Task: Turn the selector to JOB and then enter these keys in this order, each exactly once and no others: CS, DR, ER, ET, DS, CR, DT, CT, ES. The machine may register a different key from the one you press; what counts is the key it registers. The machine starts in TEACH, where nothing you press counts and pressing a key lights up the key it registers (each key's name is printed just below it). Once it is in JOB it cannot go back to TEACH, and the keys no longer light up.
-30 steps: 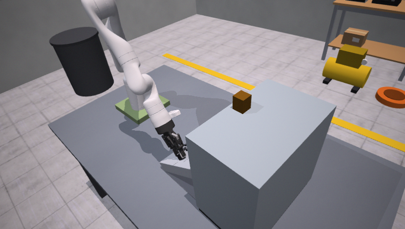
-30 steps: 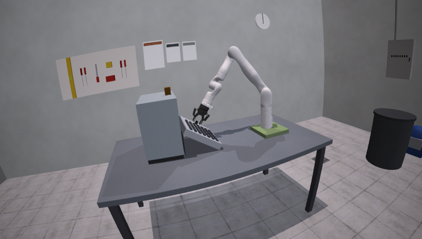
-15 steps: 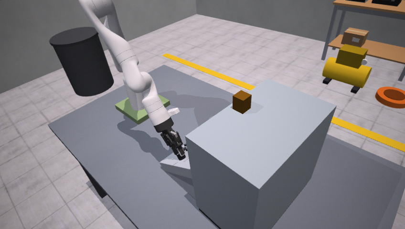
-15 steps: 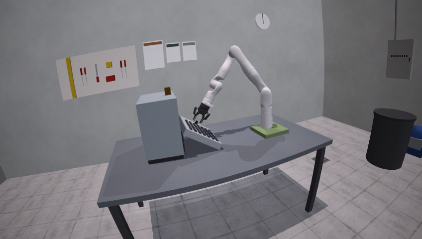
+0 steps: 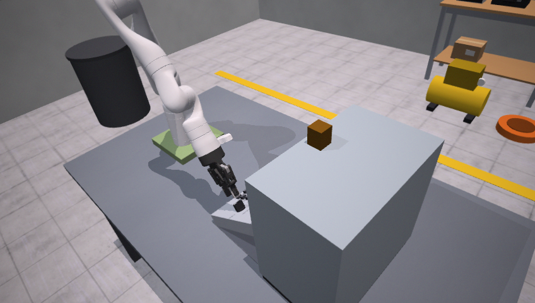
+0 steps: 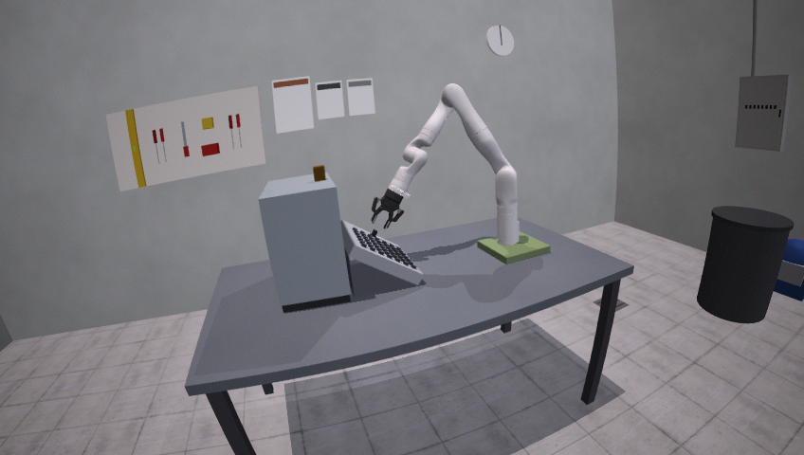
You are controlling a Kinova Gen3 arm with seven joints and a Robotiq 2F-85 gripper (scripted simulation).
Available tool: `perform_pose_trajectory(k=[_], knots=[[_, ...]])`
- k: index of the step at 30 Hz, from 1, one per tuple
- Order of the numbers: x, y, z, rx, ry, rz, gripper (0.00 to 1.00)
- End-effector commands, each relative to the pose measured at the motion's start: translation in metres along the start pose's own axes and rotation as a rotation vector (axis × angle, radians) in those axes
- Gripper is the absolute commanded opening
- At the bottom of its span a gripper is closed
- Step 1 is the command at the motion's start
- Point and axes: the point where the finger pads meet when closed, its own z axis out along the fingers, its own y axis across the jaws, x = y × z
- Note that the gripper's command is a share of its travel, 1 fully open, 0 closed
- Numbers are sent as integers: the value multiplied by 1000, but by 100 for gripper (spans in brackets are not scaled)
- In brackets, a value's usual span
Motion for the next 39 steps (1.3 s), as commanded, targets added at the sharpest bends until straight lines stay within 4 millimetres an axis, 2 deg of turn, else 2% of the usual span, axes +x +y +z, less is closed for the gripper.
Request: perform_pose_trajectory(k=[1, 11, 12, 39], knots=[[0, 1, -7, 3, 4, -1, 60], [0, 1, -13, 3, 4, -1, 60], [0, 1, -13, 3, 4, -1, 10], [0, 1, -13, 3, 4, -1, 10]])
